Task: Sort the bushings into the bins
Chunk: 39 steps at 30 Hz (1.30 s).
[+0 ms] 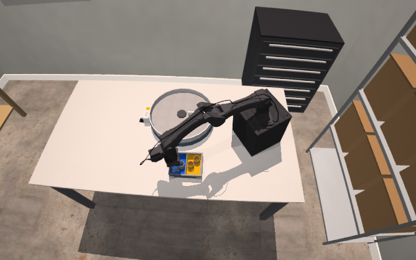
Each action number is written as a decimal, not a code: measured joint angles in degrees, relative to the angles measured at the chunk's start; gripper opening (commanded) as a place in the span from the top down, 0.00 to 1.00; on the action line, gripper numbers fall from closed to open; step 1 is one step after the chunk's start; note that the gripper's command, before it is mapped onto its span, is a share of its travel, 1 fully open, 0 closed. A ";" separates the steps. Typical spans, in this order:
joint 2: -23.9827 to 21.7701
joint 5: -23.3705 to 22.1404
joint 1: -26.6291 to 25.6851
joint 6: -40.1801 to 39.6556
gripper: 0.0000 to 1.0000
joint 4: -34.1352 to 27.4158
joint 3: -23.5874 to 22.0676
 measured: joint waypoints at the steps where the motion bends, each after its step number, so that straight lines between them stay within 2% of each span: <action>1: 0.17 0.00 0.00 0.00 1.00 0.15 0.00; 21: 4.44 0.00 0.00 0.00 1.00 1.40 3.32; 39: 4.61 0.00 0.00 0.00 1.00 2.34 3.80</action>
